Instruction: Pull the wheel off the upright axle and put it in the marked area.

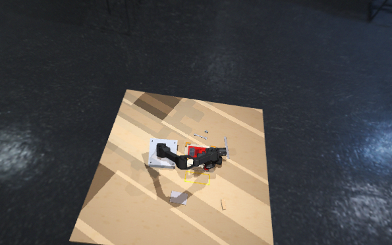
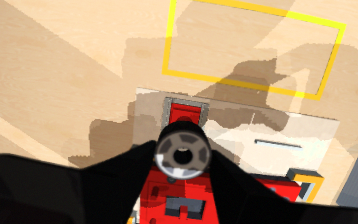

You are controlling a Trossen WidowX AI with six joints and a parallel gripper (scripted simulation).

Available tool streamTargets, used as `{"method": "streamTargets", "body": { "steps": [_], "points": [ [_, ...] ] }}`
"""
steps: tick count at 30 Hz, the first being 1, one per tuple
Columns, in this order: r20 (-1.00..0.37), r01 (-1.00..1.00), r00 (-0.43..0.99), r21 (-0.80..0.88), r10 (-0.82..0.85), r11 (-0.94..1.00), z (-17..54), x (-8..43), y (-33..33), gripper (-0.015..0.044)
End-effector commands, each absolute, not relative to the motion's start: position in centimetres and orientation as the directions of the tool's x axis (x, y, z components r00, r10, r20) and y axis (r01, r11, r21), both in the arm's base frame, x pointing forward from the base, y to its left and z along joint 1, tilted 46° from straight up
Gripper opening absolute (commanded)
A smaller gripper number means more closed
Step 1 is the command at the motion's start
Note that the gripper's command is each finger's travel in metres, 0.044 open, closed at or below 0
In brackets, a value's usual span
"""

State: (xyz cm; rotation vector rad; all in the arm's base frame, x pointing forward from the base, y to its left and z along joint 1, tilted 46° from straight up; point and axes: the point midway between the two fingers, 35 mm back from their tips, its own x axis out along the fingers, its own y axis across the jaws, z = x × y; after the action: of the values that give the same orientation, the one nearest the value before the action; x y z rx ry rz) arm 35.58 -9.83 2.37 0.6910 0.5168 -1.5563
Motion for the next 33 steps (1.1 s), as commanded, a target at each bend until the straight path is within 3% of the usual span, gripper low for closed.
{"method": "streamTargets", "body": {
  "steps": [1, 10, 33],
  "points": [
    [-0.695, 0.992, -0.023, 0.076, -0.719, -0.105, 2.8, 35.7, -9.4, 0.0],
    [-0.696, 0.992, -0.022, 0.076, -0.718, -0.105, 4.9, 35.4, -7.1, 0.0],
    [-0.694, 0.992, -0.025, 0.072, -0.719, -0.104, 9.9, 30.1, -12.0, 0.0]
  ]
}}
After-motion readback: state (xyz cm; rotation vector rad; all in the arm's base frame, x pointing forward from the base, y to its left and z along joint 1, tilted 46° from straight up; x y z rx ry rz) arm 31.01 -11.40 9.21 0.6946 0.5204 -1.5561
